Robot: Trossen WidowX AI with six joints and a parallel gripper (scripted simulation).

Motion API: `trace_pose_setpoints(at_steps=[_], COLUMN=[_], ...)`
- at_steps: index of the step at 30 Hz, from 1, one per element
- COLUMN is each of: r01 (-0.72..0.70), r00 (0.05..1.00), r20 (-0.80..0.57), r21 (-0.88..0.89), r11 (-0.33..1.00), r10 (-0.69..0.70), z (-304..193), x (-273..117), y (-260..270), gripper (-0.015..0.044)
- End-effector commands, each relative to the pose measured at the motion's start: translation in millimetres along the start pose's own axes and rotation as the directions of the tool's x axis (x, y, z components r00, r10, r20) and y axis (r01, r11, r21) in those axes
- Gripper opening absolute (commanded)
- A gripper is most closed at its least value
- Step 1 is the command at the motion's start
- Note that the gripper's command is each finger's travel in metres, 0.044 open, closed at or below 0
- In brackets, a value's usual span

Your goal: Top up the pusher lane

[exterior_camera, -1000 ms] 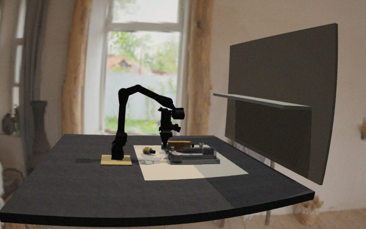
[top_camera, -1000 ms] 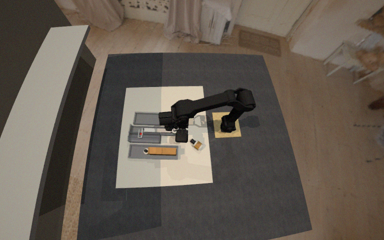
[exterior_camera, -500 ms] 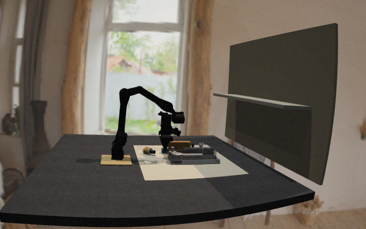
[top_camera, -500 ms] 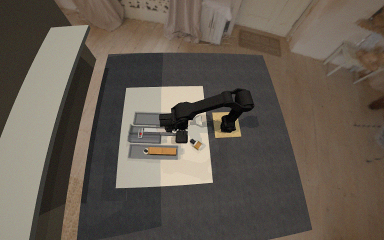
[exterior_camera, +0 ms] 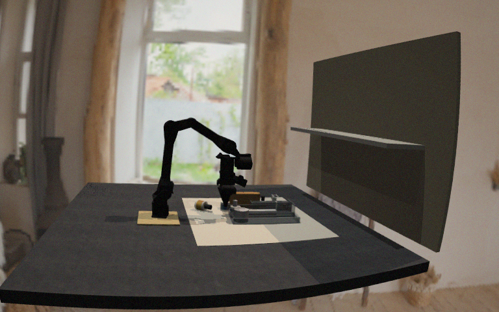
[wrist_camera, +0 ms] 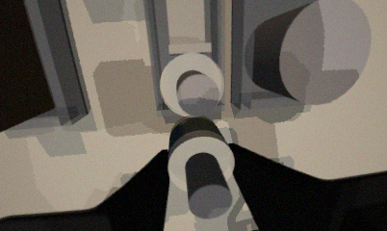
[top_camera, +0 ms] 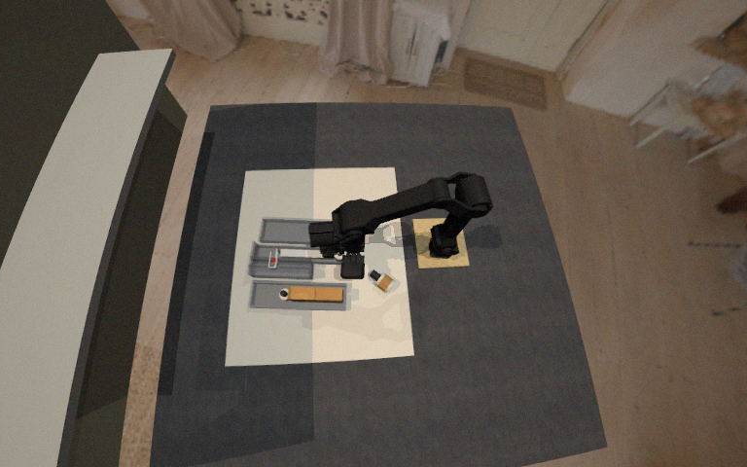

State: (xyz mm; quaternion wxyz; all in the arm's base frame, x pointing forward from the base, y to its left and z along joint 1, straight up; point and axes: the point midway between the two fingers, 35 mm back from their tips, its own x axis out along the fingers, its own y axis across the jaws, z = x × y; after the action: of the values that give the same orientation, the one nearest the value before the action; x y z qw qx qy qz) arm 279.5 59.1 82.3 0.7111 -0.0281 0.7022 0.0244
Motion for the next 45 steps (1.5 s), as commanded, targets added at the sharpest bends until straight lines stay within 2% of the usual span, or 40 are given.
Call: trace_pose_setpoints(at_steps=[1, 45], r01=[-0.006, -0.006], r00=[1.000, 1.000], r20=[0.011, 0.012], r21=[-0.006, -0.006], r11=[1.000, 1.000], r10=[0.006, 0.006], z=[5, 25], x=[-2, -3], y=[1, 2], gripper=[0.0000, 0.0000])
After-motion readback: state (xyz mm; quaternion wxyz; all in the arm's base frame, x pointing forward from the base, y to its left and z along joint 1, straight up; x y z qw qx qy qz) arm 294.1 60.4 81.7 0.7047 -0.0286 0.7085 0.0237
